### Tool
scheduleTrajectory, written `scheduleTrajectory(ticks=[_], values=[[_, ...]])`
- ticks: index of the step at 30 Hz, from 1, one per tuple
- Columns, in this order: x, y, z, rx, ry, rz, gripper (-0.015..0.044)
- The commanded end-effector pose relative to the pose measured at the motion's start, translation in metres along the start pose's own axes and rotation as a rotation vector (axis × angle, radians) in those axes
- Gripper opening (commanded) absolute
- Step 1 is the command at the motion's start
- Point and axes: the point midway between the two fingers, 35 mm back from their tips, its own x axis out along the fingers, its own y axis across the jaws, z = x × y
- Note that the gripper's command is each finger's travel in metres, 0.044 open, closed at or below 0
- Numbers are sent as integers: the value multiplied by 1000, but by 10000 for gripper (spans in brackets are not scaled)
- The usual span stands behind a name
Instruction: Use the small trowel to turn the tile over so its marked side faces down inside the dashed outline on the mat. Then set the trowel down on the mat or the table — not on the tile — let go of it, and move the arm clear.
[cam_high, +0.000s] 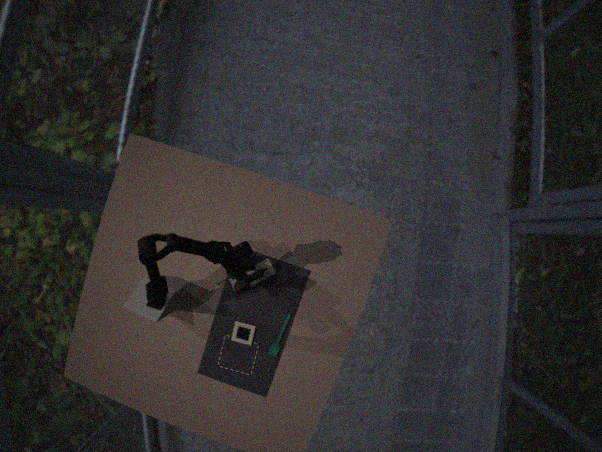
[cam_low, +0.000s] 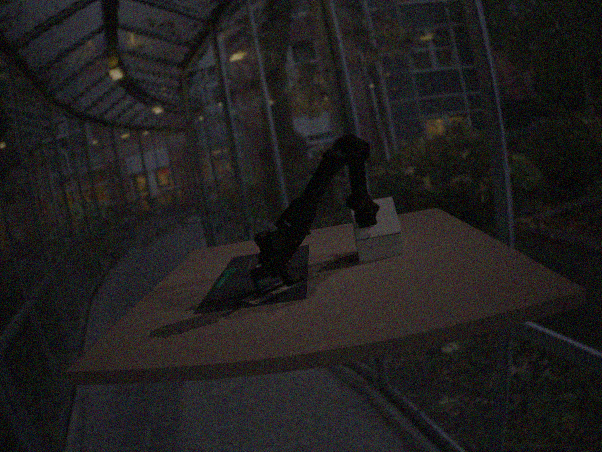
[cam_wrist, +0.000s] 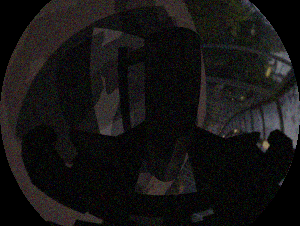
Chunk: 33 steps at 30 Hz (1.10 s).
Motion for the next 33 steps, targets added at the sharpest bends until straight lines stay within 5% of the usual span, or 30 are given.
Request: scheduleTrajectory(ticks=[1,20,33], values=[[2,1,-2,-8,7,5,142],[2,0,-2,-8,7,5,0],[-37,-45,1,-6,2,4,0]])
